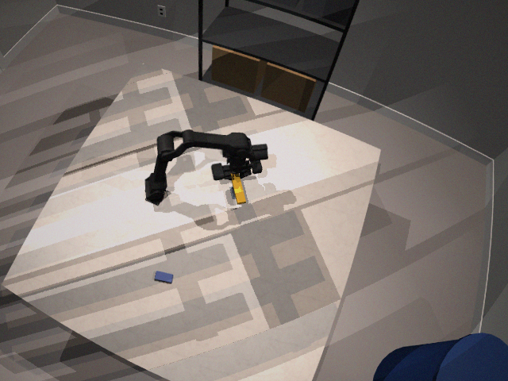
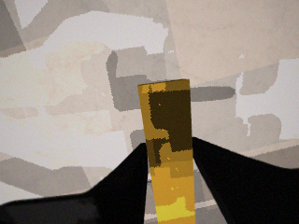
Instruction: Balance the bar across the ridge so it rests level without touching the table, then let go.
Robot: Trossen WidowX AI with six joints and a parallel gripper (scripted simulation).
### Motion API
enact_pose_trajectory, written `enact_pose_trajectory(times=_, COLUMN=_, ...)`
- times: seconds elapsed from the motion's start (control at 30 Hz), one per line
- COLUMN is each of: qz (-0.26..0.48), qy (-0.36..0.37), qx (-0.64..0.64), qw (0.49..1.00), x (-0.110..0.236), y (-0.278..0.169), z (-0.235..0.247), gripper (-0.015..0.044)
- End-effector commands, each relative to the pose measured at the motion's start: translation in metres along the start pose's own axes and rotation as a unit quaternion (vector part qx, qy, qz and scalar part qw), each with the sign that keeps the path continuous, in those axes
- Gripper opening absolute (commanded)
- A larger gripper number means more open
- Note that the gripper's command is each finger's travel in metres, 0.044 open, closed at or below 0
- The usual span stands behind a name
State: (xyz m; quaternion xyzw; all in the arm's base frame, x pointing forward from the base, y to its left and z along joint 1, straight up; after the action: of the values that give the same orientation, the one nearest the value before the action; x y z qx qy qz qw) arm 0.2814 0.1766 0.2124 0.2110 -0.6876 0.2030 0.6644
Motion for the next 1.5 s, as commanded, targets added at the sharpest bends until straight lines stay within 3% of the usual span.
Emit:
enact_pose_trajectory(times=0.0, qz=0.0, qy=0.0, qx=0.0, qw=1.0, x=0.0, y=0.0, z=0.0, gripper=0.0173)
enact_pose_trajectory(times=0.4, qz=0.0, qy=0.0, qx=0.0, qw=1.0, x=0.0, y=0.0, z=0.0, gripper=0.0185)
enact_pose_trajectory(times=0.73, qz=0.0, qy=0.0, qx=0.0, qw=1.0, x=0.0, y=0.0, z=0.0, gripper=0.044)
enact_pose_trajectory(times=0.87, qz=0.0, qy=0.0, qx=0.0, qw=1.0, x=0.007, y=0.0, z=-0.001, gripper=0.044)
enact_pose_trajectory(times=1.17, qz=0.0, qy=-0.003, qx=0.0, qw=1.0, x=0.098, y=0.0, z=0.0, gripper=0.044)
enact_pose_trajectory(times=1.47, qz=0.0, qy=-0.003, qx=0.0, qw=1.0, x=0.1, y=0.0, z=0.001, gripper=0.044)
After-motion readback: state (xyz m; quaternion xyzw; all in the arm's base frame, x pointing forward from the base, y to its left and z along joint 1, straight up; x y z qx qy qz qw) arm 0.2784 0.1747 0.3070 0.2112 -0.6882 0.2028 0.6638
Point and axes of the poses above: the point midway between the two fingers, 35 mm back from their tips, its own x axis back along the fingers, its own z axis across the jaws, y = z × x, the point moved 10 cm from there along x, back along the fingers, and after that the axes turned 1 degree about -x, right-handed, at the moved point
